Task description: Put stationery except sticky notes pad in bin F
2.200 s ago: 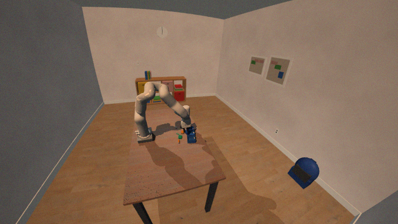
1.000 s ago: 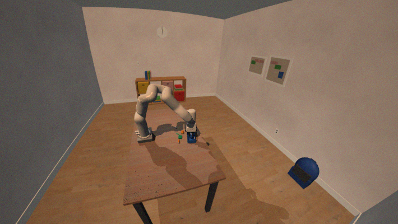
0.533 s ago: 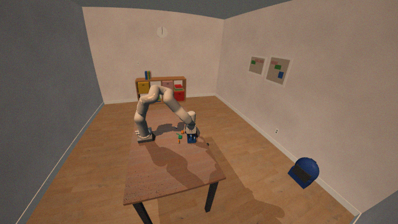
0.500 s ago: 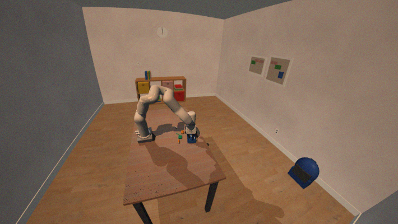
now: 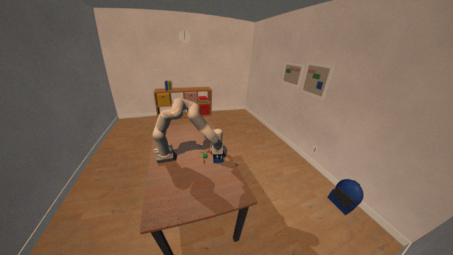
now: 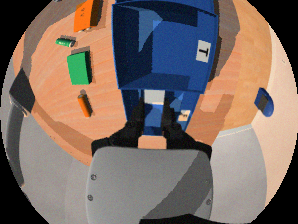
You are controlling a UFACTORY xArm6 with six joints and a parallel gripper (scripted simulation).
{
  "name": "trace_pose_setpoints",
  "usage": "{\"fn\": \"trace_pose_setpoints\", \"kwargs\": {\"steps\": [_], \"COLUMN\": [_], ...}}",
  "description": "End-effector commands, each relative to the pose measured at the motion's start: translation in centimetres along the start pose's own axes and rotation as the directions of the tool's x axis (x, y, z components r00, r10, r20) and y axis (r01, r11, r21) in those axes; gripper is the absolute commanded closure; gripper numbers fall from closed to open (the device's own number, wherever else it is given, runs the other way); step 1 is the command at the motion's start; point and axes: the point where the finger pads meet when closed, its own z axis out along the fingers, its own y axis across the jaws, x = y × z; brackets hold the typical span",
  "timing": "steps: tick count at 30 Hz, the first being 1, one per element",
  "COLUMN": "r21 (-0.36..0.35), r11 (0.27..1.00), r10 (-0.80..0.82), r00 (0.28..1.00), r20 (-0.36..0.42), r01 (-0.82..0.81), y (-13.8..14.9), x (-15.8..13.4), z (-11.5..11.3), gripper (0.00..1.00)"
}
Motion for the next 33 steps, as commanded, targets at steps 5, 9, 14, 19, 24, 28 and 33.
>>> {"fn": "trace_pose_setpoints", "kwargs": {"steps": [5,9,14,19,24,28,33], "r21": [-0.004,-0.004,-0.004,-0.004,-0.004,-0.004,-0.004], "r11": [1.0,1.0,1.0,1.0,1.0,1.0,1.0], "r10": [0.001,0.001,0.001,0.001,0.001,0.001,0.001], "r00": [1.0,1.0,1.0,1.0,1.0,1.0,1.0], "r20": [0.0,0.0,0.0,0.0,0.0,0.0,0.0], "r01": [-0.001,-0.001,-0.001,-0.001,-0.001,-0.001,-0.001], "y": [0.1,0.09,0.09,0.09,0.09,0.08,0.08], "x": [0.07,0.07,0.07,0.07,0.07,0.07,0.07], "z": [-0.11,-0.1,-0.1,-0.11,-0.11,-0.37,-1.04], "gripper": [1.0,0.71,0.71,0.71,0.71,0.71,0.71]}}
